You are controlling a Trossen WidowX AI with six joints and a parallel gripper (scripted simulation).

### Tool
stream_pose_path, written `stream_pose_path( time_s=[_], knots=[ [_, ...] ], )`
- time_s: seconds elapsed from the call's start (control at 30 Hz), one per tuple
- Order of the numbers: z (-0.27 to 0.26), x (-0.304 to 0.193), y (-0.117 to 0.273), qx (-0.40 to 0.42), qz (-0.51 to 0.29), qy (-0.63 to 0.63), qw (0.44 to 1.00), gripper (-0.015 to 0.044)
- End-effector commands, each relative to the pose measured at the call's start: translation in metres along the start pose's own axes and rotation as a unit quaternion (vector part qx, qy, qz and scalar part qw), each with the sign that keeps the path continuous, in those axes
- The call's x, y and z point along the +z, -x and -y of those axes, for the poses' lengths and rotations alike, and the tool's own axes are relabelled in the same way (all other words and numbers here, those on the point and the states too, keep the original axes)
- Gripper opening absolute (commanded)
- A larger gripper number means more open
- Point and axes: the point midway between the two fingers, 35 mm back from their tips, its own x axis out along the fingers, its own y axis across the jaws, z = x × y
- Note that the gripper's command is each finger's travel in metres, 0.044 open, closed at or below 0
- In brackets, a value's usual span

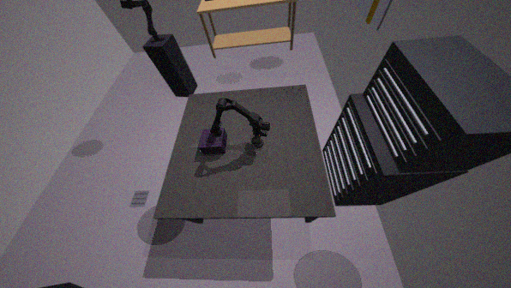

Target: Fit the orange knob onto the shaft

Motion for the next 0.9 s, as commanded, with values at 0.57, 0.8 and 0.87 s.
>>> stream_pose_path(
  time_s=[0.57,0.8,0.87],
  knots=[
    [0.0008,0.0052,-0.0018,-0.002,0.007,-0.003,1.000,0.0000],
    [0.0007,0.0038,0.0027,-0.002,0.007,-0.008,1.000,0.0000],
    [0.0007,0.0033,0.0030,-0.001,0.007,-0.030,1.000,0.0000]
  ],
)
